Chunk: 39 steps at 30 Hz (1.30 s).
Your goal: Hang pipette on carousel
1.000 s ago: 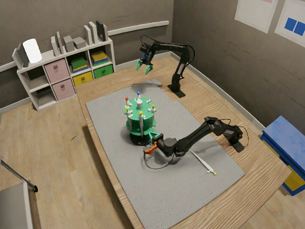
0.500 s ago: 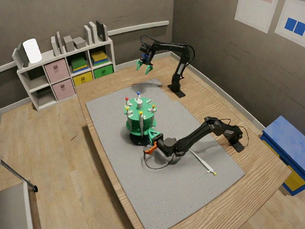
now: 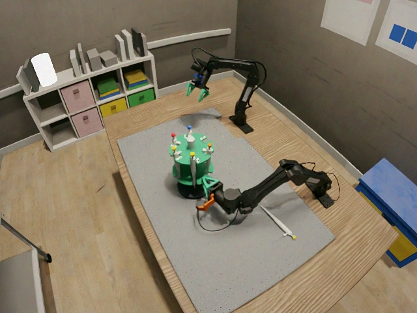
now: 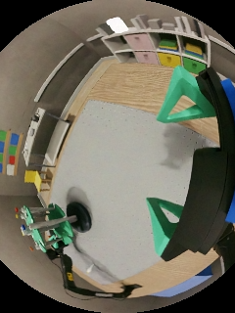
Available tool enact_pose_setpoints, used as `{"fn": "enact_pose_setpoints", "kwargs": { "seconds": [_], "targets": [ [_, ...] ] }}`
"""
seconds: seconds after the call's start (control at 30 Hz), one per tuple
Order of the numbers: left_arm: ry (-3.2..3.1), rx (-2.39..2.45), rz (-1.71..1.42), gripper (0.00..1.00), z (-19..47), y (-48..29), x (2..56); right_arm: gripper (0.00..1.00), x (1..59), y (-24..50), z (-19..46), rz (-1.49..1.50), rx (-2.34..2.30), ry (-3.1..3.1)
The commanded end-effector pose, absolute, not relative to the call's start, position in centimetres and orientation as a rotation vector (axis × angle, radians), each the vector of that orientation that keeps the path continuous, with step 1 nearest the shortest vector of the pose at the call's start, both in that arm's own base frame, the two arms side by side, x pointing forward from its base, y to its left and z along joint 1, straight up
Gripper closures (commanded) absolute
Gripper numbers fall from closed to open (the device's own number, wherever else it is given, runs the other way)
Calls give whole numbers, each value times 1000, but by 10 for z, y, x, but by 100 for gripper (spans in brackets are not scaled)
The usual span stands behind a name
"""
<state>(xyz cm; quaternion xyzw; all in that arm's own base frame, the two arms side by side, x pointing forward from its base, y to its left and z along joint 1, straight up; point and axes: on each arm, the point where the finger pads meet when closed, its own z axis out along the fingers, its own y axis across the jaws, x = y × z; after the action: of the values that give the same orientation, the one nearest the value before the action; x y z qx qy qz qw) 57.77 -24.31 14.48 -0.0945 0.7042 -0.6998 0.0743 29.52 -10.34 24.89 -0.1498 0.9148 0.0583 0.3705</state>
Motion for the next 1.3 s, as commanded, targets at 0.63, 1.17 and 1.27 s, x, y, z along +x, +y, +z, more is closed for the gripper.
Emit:
{"fn": "enact_pose_setpoints", "kwargs": {
  "seconds": [0.63, 1.17, 1.27],
  "targets": [
    [2050, -185, -2079, 51, 182, -244, 581, 0, 299, -106, 253, 152, -391, 2322],
    [2042, -170, -2075, 51, 184, -236, 581, 0, 299, -106, 253, 152, -391, 2322],
    [2072, -215, -2083, 51, 168, -227, 575, 0, 299, -106, 253, 152, -391, 2322]
  ]
}}
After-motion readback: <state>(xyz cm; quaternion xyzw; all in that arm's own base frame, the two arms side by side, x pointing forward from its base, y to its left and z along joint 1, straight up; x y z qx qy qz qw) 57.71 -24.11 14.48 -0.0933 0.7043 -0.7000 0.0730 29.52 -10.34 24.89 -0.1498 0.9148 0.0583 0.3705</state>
